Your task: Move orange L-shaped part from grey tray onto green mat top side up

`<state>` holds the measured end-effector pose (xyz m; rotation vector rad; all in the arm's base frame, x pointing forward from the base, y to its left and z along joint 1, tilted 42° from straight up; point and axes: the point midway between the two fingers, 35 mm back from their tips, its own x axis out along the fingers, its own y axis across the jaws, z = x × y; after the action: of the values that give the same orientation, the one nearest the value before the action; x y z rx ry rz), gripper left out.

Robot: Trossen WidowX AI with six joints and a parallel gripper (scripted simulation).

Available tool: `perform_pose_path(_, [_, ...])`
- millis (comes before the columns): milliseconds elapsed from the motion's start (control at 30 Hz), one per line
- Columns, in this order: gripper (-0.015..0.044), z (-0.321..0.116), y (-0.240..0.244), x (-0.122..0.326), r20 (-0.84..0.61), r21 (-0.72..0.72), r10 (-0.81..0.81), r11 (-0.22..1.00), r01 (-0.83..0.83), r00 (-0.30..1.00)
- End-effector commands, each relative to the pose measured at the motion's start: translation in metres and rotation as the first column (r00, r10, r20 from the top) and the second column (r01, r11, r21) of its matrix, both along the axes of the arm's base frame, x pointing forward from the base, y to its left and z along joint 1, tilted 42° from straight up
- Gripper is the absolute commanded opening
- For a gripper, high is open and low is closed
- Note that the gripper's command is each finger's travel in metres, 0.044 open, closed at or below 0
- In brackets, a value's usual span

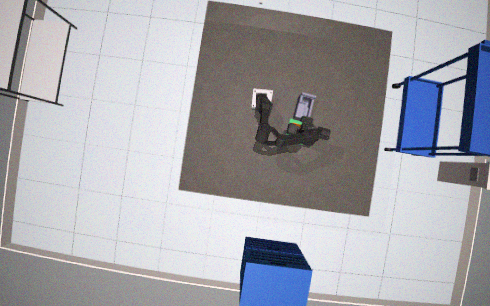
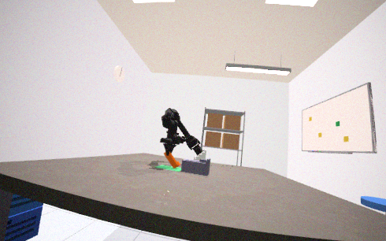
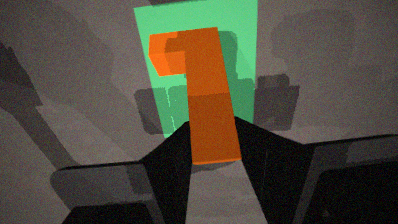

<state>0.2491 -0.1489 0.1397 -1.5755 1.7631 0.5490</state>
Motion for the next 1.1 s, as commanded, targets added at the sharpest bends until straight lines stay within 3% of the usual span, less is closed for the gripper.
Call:
perform_pose_path(0, [0.0, -0.002, 0.0, 0.0, -0.004, 0.004, 0.003, 1.0, -0.003, 1.0])
perform_pose_path(200, [0.0, 0.0, 0.0, 0.0, -0.001, 0.0, 0.0, 1.0, 0.0, 1.0])
perform_pose_path(533, [0.0263, 0.001, 0.002, 0.0, -0.001, 0.001, 0.0, 1.0, 0.0, 1.0])
perform_pose_path(700, [0.0394, 0.029, 0.029, 0.005, -0.002, 0.011, 0.001, 1.0, -0.001, 1.0])
perform_pose_path(833, [0.04, 0.061, 0.059, 0.002, -0.005, 0.009, 0.003, 1.0, -0.002, 1.0])
perform_pose_path(1067, [0.04, 0.058, 0.057, 0.003, 0.0, 0.011, 0.011, 1.0, -0.011, 1.0])
